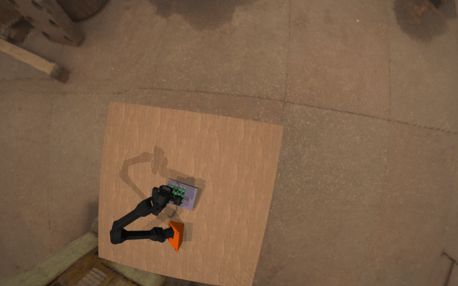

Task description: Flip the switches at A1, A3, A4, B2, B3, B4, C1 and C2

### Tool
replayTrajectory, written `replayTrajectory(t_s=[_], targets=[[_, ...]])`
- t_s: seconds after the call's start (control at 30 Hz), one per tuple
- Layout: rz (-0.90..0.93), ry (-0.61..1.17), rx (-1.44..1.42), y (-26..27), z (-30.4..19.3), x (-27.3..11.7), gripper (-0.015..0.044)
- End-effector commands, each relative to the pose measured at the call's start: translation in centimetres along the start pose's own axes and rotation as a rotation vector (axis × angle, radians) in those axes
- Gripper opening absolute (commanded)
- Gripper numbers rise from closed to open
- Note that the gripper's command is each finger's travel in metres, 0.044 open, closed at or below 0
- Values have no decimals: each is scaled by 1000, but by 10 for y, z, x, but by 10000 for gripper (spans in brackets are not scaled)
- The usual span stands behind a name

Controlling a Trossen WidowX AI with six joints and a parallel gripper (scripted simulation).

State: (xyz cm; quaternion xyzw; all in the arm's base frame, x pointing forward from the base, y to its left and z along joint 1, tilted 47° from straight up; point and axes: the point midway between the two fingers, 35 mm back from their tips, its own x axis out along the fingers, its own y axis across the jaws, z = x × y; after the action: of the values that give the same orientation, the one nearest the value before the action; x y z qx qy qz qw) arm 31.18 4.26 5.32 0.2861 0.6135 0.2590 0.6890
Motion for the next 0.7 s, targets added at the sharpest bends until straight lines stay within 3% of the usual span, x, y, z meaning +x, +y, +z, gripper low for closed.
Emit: replayTrajectory(t_s=[0.0, 0.27, 0.47, 0.67], targets=[[5, -2, 2, 0, 0, 1, 0], [-1, 0, -1, 0, 0, -1, 0], [2, 25, 3, -1, 3, -61, 0], [2, 25, 3, -3, 4, -63, 0]])
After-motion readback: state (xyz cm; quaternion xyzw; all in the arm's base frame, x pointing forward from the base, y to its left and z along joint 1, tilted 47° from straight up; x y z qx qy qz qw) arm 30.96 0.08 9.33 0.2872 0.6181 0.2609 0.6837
